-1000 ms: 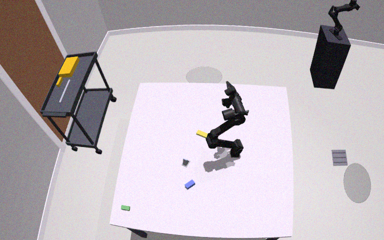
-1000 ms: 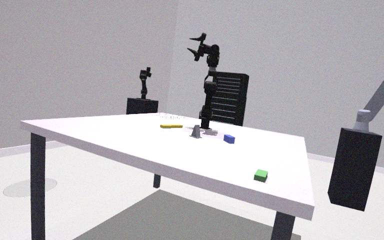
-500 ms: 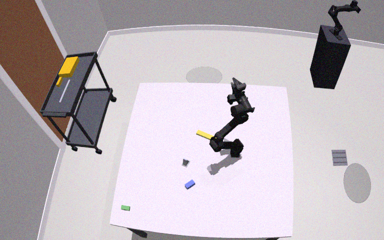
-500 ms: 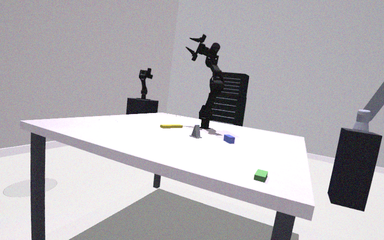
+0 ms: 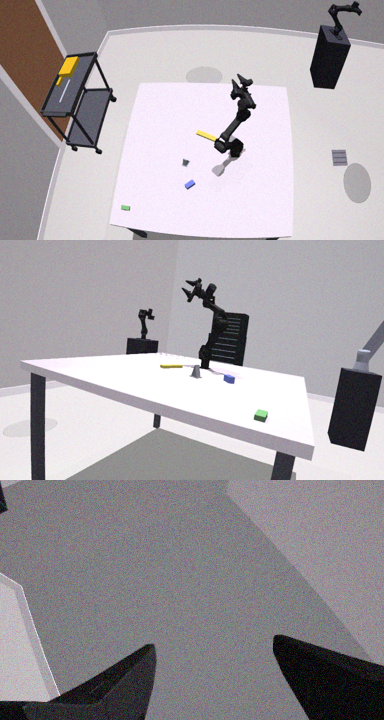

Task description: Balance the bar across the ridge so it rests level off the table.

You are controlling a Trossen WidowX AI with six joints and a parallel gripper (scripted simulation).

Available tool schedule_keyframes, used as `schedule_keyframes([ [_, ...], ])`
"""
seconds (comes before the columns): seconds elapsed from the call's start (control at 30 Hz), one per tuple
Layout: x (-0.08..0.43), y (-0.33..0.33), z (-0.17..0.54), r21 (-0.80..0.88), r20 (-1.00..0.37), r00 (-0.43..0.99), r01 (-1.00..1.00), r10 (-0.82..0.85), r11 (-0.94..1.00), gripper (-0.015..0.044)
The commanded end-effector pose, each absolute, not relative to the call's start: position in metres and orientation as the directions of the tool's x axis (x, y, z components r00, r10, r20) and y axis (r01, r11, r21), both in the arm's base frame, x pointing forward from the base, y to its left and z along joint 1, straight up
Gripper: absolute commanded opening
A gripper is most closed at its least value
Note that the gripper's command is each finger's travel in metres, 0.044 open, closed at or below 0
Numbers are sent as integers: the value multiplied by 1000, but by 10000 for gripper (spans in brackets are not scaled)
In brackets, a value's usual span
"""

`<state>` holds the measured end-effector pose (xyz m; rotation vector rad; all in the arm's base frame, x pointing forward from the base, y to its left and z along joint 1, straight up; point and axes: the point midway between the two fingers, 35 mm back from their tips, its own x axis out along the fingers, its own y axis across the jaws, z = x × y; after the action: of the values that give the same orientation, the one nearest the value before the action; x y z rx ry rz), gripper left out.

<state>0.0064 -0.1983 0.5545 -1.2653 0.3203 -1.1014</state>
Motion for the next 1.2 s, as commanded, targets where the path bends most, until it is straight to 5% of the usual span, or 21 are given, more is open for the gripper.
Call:
schedule_keyframes([
  [0.0,2,-216,545,-820,352,486,573,-800,-13,315],
  [1.17,63,-318,429,-332,35,567,783,-823,525,315],
])
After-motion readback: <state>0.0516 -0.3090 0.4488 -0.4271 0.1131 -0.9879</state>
